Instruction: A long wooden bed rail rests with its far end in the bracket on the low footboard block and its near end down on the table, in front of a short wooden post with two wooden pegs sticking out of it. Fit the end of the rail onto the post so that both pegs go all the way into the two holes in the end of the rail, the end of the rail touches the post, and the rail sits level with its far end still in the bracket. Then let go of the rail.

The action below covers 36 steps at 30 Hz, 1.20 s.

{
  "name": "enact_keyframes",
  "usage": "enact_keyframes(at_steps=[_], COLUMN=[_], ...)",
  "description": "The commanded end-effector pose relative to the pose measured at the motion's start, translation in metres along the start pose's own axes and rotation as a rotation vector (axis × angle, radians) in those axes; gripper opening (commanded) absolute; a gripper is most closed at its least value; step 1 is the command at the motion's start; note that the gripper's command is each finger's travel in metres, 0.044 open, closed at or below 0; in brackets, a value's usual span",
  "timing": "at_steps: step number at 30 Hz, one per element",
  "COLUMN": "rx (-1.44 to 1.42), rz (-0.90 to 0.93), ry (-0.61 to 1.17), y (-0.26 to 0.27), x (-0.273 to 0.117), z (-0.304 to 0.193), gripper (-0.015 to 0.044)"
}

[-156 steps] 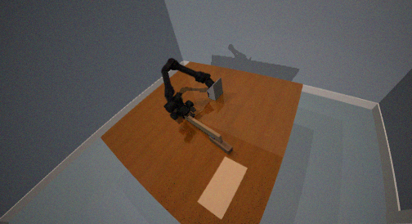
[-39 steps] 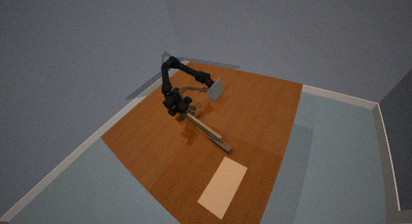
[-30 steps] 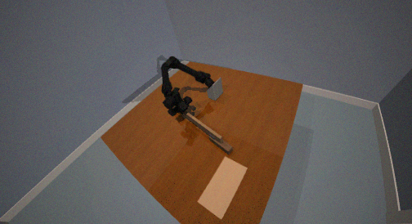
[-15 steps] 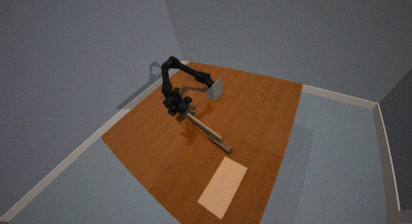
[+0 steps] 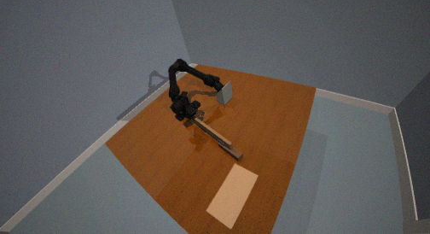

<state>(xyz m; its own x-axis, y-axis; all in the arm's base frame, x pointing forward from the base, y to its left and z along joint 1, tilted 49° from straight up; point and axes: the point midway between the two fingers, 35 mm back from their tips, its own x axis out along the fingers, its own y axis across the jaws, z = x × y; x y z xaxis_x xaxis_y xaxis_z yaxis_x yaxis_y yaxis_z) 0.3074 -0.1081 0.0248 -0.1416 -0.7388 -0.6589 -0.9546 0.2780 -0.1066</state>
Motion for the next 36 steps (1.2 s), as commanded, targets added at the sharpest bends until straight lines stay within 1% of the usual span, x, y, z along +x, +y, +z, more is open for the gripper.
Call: enact_keyframes(at_steps=[1, 36], rx=[0.001, 0.001], rz=[0.003, 0.003], ry=[-0.006, -0.006], y=[0.0011, 0.0000], x=[-0.0004, -0.0005], z=[0.0012, -0.0084], gripper=[0.0000, 0.0000])
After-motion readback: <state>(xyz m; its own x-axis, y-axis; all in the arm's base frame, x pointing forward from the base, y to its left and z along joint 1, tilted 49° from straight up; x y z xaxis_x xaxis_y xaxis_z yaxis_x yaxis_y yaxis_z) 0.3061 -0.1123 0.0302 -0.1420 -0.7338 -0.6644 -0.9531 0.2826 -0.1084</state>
